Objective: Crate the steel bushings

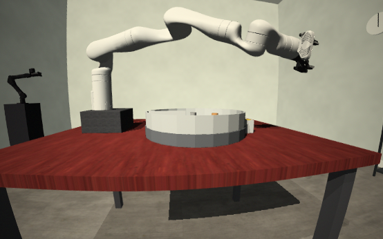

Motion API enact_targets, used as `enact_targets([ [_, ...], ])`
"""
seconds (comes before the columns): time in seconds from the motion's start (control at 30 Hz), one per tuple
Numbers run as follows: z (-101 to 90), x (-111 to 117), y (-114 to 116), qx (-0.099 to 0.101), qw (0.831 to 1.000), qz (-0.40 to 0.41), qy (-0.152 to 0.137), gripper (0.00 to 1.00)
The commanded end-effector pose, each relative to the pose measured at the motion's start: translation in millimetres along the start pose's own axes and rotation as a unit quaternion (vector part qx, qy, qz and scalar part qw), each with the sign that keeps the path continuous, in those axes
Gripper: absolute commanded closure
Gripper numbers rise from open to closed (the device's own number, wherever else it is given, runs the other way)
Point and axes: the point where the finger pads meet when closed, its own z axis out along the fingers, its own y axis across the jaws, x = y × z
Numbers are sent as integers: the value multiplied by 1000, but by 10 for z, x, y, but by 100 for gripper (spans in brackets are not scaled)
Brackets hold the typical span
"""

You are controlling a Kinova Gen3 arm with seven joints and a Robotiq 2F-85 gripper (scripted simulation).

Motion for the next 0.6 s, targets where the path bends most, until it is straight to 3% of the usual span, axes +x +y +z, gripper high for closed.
enact_targets([
  [0.0, 2, -5, -28, 1, 1000, -1, 0, 0],
  [0.53, 2, -5, -28, 1, 1000, -1, 0, 0],
  [0.57, -82, -89, -26, 1, 1000, -1, 0, 0],
])
